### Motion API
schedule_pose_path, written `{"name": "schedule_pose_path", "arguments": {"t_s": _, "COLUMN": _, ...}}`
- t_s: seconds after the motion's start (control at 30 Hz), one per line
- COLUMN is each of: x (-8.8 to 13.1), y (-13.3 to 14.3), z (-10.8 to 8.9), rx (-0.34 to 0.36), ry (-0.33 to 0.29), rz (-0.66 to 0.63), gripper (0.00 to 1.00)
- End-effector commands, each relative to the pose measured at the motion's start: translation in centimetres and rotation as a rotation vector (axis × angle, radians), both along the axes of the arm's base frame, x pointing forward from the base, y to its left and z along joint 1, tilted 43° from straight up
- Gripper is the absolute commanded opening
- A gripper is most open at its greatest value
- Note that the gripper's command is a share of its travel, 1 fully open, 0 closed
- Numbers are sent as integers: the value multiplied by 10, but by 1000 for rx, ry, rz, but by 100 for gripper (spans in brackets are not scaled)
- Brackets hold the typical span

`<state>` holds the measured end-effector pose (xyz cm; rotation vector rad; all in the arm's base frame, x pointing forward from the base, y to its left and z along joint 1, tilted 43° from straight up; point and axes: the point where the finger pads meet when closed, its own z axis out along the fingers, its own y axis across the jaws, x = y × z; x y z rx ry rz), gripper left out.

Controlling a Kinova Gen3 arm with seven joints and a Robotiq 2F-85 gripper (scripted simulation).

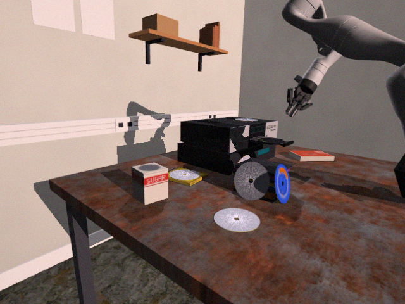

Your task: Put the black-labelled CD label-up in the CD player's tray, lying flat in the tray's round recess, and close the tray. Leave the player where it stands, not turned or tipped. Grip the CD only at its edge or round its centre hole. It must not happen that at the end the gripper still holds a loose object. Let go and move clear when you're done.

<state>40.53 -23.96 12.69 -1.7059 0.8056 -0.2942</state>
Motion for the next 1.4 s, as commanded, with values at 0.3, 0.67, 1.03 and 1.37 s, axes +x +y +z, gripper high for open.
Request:
{"name": "schedule_pose_path", "arguments": {"t_s": 0.3, "x": 0, "y": -6, "z": 5, "rx": -9, "ry": -8, "rz": -6, "gripper": 24}}
{"name": "schedule_pose_path", "arguments": {"t_s": 0.67, "x": 0, "y": -6, "z": 5, "rx": -9, "ry": -8, "rz": -6, "gripper": 24}}
{"name": "schedule_pose_path", "arguments": {"t_s": 1.03, "x": 0, "y": -6, "z": 5, "rx": -9, "ry": -8, "rz": -6, "gripper": 24}}
{"name": "schedule_pose_path", "arguments": {"t_s": 1.37, "x": 0, "y": -6, "z": 5, "rx": -10, "ry": -8, "rz": -6, "gripper": 10}}
